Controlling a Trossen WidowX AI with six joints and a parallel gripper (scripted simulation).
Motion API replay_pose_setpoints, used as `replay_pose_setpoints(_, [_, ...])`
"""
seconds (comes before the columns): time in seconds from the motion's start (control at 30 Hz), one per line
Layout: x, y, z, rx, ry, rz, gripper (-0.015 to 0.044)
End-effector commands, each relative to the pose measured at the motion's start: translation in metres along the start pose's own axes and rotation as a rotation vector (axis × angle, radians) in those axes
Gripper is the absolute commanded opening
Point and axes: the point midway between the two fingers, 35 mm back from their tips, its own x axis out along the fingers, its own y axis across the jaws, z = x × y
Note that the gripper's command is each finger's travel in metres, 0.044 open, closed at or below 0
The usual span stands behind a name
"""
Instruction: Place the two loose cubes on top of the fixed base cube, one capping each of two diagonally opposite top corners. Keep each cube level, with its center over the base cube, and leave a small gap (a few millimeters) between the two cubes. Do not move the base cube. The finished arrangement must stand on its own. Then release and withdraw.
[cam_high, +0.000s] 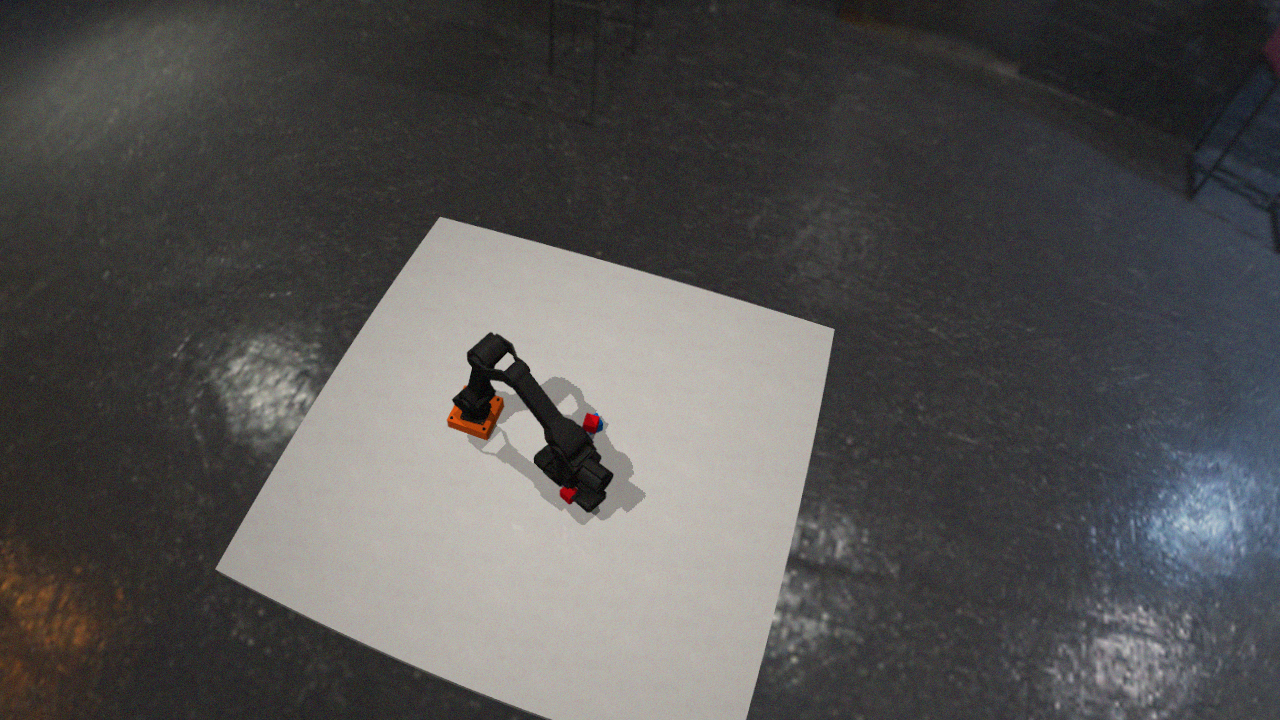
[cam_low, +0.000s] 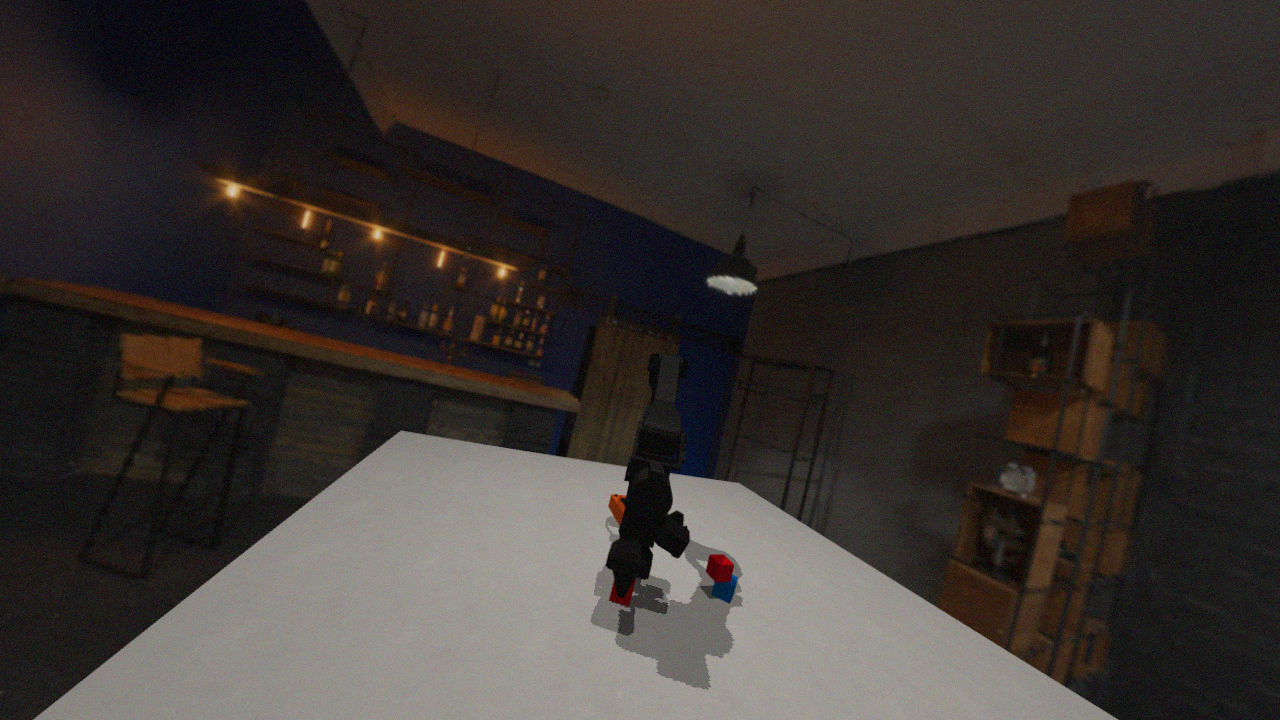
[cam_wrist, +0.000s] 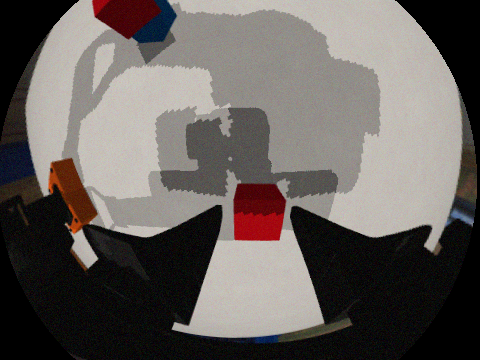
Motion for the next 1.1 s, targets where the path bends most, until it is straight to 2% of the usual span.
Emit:
replay_pose_setpoints(0.0, [0.003,0.0,0.0,-0.003,0.002,-0.002,0.0239])
replay_pose_setpoints(0.17, [0.003,0.0,0.0,-0.003,0.002,-0.002,0.0107])
replay_pose_setpoints(0.37, [-0.001,-0.001,0.0,-0.003,0.002,-0.002,0.0105])
replay_pose_setpoints(1.07, [-0.067,-0.005,0.0,-0.003,0.002,-0.002,0.0105])
